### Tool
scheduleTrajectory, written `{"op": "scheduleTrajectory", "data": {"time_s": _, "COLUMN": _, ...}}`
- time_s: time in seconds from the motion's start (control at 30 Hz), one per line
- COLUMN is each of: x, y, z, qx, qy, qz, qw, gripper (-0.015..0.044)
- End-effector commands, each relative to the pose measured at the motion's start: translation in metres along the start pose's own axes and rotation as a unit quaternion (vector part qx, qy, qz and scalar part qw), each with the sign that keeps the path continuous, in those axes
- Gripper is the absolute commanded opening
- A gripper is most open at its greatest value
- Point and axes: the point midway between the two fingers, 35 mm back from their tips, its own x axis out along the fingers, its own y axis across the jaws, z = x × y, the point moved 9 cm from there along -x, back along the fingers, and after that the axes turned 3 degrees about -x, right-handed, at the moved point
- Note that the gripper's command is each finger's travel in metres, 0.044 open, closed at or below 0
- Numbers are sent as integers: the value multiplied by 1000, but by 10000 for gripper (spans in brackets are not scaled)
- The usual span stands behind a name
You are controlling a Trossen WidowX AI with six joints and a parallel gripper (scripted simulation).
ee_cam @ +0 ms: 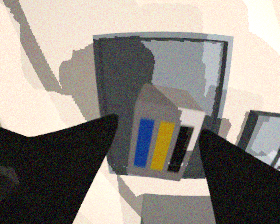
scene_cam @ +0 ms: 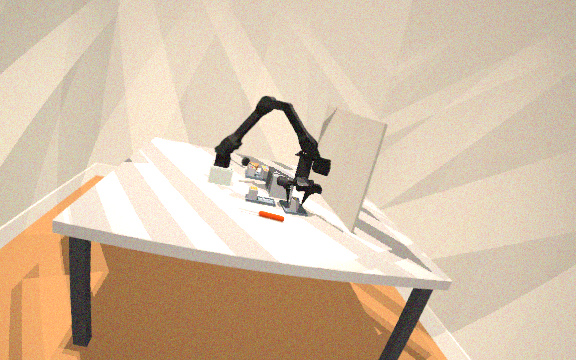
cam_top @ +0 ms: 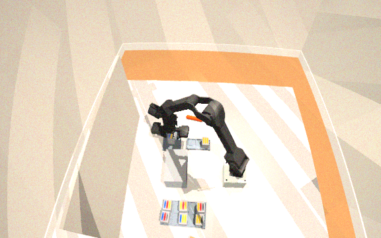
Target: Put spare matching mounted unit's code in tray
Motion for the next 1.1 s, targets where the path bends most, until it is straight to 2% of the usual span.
{"op": "scheduleTrajectory", "data": {"time_s": 0.0, "x": 0, "y": 0, "z": 0, "qx": 0, "qy": 0, "qz": 0, "qw": 1000, "gripper": 394}}
{"op": "scheduleTrajectory", "data": {"time_s": 0.07, "x": 0, "y": 0, "z": 0, "qx": 0, "qy": 0, "qz": 0, "qw": 1000, "gripper": 440}}
{"op": "scheduleTrajectory", "data": {"time_s": 0.13, "x": -12, "y": 2, "z": 1, "qx": 0, "qy": 0, "qz": 0, "qw": 1000, "gripper": 440}}
{"op": "scheduleTrajectory", "data": {"time_s": 0.33, "x": -105, "y": 0, "z": 0, "qx": 2, "qy": 3, "qz": -2, "qw": 1000, "gripper": 440}}
{"op": "scheduleTrajectory", "data": {"time_s": 1.07, "x": -105, "y": 1, "z": 1, "qx": -1, "qy": -4, "qz": 7, "qw": 1000, "gripper": 440}}
